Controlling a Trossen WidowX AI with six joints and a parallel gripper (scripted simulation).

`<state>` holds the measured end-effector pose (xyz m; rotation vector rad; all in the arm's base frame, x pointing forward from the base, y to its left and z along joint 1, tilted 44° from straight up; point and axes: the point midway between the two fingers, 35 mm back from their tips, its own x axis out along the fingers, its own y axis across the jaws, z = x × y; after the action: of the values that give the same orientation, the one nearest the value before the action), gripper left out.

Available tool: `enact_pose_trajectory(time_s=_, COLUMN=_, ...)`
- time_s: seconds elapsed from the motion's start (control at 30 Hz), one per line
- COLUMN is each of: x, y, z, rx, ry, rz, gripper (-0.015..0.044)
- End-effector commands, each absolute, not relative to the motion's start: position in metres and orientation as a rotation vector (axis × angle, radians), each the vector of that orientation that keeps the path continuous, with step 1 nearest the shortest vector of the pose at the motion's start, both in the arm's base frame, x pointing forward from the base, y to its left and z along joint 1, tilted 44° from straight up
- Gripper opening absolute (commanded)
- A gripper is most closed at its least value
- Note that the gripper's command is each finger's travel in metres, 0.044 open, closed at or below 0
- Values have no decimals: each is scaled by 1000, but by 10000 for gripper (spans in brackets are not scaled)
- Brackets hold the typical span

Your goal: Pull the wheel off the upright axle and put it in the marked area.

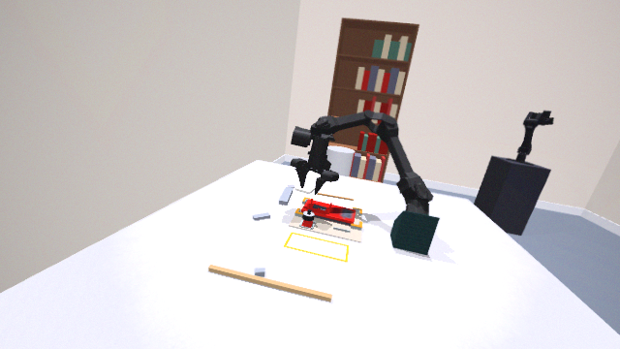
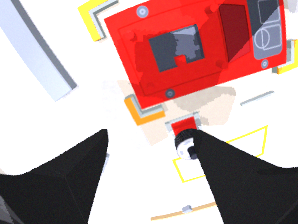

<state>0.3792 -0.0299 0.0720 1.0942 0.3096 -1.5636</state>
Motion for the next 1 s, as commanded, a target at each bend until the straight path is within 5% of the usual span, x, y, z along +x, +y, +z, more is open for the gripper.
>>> enact_pose_trajectory(time_s=0.0, x=375, y=18, z=38, rx=837, ry=508, rz=-1536, gripper=300)
enact_pose_trajectory(time_s=0.6, x=361, y=38, z=25, rx=676, ry=606, rz=-1507, gripper=300)
enact_pose_trajectory(time_s=0.97, x=361, y=-8, z=-25, rx=674, ry=603, rz=-1507, gripper=300)
